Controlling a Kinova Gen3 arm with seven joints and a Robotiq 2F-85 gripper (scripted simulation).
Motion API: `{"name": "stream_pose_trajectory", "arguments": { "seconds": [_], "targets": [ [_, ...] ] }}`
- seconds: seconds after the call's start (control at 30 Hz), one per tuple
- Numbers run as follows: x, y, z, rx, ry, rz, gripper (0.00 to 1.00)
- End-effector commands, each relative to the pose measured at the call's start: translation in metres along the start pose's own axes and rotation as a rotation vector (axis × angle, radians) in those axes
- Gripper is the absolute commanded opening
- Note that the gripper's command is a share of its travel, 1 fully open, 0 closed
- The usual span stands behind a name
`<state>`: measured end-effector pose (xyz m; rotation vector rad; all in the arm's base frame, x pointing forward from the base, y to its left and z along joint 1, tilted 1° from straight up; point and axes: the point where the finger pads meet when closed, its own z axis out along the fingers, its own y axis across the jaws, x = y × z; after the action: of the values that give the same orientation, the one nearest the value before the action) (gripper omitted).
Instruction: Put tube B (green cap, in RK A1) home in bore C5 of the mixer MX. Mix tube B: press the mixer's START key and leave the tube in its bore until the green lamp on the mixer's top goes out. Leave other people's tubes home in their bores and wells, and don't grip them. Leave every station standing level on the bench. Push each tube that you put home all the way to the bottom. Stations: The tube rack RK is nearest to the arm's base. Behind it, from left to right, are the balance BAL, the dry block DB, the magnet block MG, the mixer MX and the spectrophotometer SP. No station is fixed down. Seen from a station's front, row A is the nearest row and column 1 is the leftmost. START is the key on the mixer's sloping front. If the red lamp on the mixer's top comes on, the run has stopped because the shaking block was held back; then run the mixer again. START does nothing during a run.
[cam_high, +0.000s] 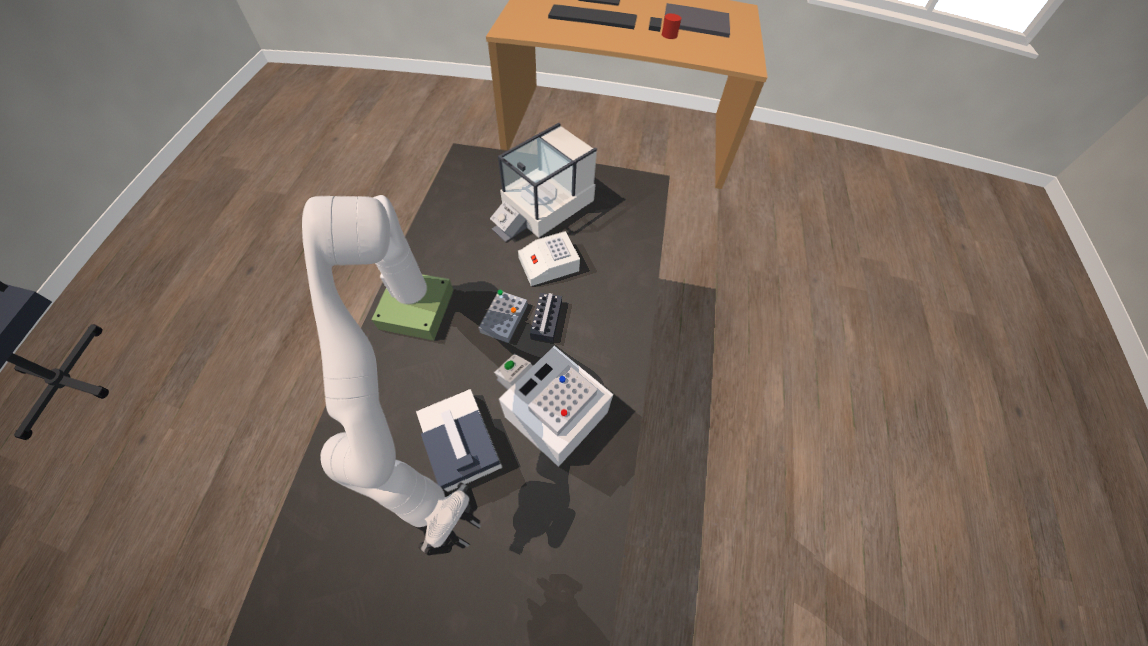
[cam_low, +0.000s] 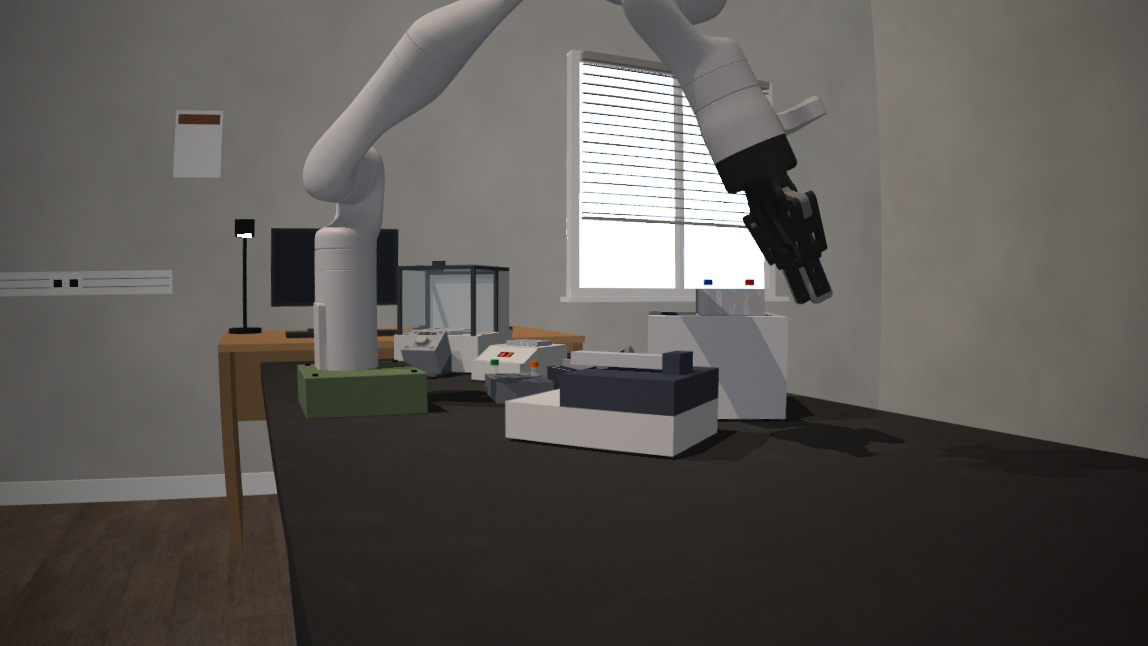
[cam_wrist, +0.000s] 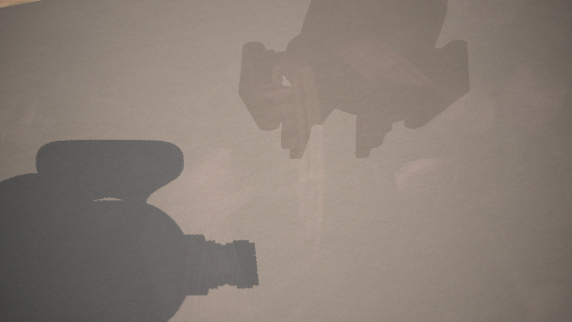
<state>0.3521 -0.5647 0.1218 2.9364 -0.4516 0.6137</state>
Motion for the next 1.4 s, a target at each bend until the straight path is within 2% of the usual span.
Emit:
{"name": "stream_pose_trajectory", "arguments": {
  "seconds": [0.0, 1.37],
  "targets": [
    [-0.001, -0.005, -0.004, -0.009, 0.000, 0.030, 0.42],
    [-0.020, -0.067, -0.034, -0.081, -0.017, 0.372, 0.42]
  ]
}}
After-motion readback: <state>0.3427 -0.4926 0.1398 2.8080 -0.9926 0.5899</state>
